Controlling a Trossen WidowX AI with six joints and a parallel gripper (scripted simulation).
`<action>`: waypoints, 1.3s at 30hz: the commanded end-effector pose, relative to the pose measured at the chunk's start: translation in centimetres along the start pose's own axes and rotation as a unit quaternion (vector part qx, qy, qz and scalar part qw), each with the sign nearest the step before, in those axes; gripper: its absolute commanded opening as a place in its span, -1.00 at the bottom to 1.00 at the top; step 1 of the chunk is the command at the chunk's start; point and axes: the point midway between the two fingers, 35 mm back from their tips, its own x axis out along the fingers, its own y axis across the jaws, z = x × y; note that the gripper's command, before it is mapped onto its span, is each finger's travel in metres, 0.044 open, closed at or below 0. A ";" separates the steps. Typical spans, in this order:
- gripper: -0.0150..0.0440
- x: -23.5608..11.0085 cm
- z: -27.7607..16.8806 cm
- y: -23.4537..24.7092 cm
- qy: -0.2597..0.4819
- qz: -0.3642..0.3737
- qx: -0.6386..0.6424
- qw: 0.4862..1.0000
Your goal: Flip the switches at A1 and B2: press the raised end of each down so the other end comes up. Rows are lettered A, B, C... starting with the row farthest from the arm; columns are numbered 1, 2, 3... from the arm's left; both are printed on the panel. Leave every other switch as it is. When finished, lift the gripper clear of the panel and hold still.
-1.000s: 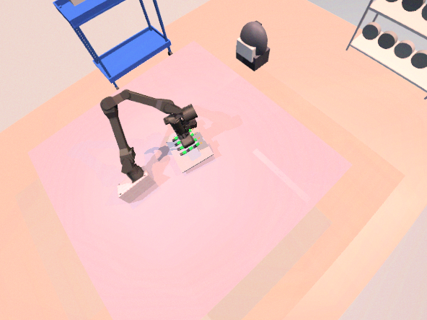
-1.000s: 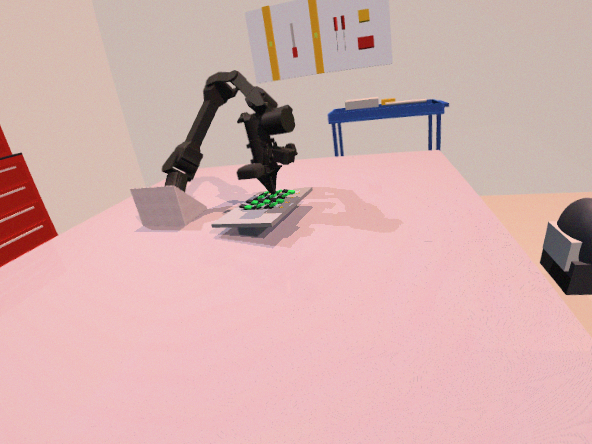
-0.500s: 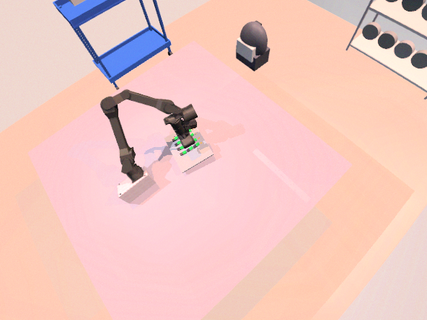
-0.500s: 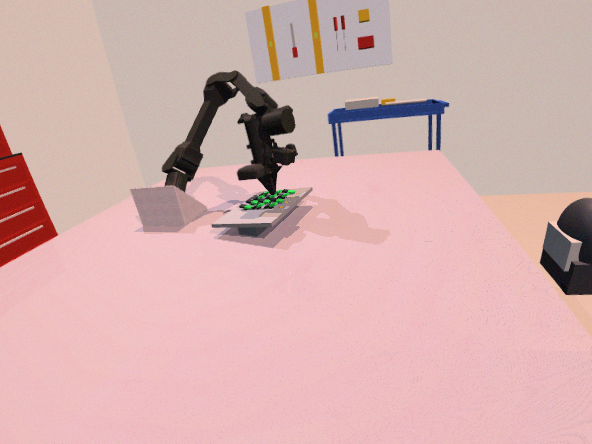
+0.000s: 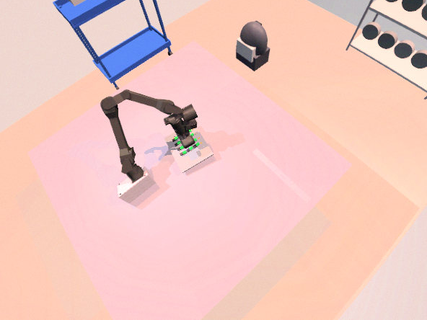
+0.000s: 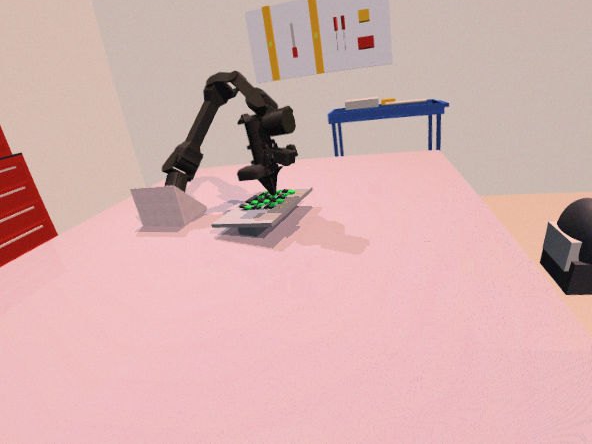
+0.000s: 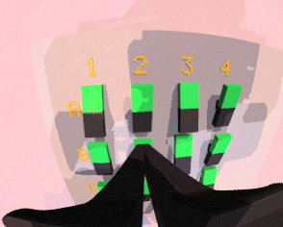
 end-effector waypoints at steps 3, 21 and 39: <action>-0.49 0.3 -0.2 0.0 0.003 0.002 0.004 1.000; -0.49 -6.2 -0.4 -0.1 -0.009 0.000 0.004 1.000; -0.49 -6.9 -1.3 -1.8 -0.009 0.000 0.005 1.000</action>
